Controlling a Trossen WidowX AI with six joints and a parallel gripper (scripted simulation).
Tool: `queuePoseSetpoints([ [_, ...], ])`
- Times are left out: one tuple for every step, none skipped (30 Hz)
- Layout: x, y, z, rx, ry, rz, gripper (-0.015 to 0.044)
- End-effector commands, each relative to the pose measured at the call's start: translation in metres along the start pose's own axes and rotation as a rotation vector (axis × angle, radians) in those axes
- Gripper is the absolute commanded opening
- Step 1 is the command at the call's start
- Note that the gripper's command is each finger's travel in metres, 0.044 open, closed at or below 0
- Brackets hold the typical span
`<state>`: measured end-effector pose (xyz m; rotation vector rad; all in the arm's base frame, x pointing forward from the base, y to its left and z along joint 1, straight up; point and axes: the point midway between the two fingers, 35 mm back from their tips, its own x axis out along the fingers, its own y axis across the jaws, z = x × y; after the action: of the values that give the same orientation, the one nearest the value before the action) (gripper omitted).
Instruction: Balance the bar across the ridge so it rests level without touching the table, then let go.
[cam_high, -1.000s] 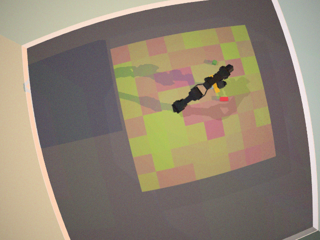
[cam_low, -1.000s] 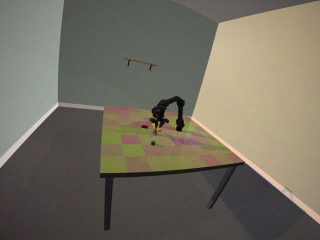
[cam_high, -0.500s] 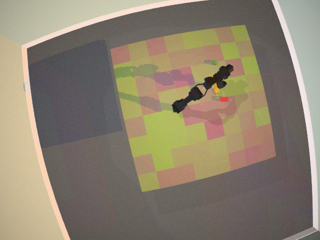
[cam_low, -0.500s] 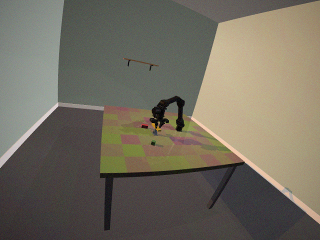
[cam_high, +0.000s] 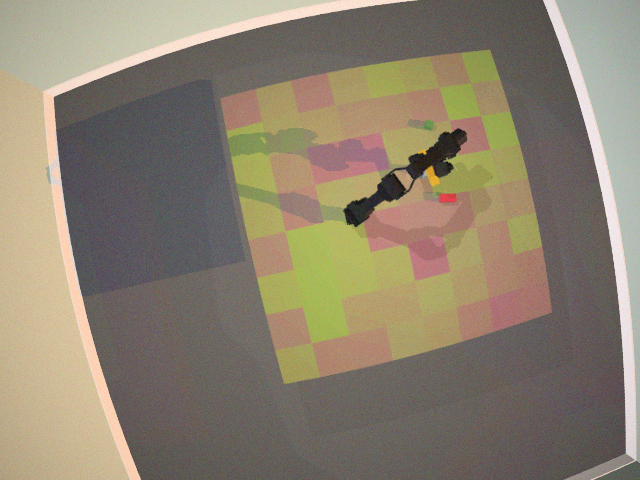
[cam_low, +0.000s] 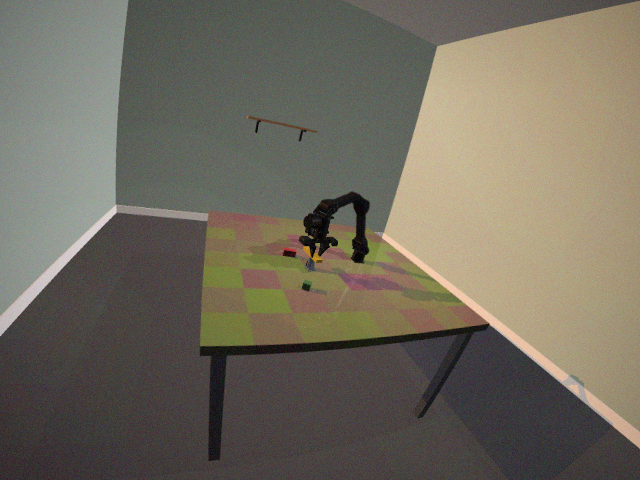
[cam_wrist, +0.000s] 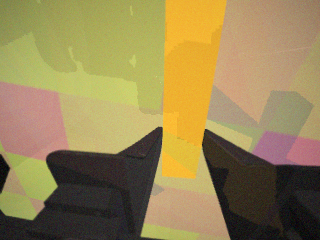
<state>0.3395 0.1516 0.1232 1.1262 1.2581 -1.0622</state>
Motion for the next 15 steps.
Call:
queuePoseSetpoints([
  [0.0000,0.0000,0.0000,0.000,0.000,0.000,0.0171],
  [0.0000,0.0000,0.0000,0.000,0.000,0.000,0.0172],
  [0.0000,0.0000,0.0000,0.000,0.000,0.000,0.0172],
  [0.0000,0.0000,0.0000,0.000,0.000,0.000,0.0172],
  [0.0000,0.0000,0.0000,0.000,0.000,0.000,0.0172],
  [0.0000,0.0000,0.0000,0.000,0.000,0.000,0.0172],
  [0.0000,0.0000,0.0000,0.000,0.000,0.000,0.0173],
  [0.0000,0.0000,0.0000,0.000,0.000,0.000,0.0173],
  [0.0000,0.0000,0.0000,0.000,0.000,0.000,0.0173],
  [0.0000,0.0000,0.0000,0.000,0.000,0.000,0.0173],
  [0.0000,0.0000,0.0000,0.000,0.000,0.000,0.0173],
  [0.0000,0.0000,0.0000,0.000,0.000,0.000,0.0185],
  [0.0000,0.0000,0.0000,0.000,0.000,0.000,0.0185],
  [0.0000,0.0000,0.0000,0.000,0.000,0.000,0.0185],
  [0.0000,0.0000,0.0000,0.000,0.000,0.000,0.0185],
])
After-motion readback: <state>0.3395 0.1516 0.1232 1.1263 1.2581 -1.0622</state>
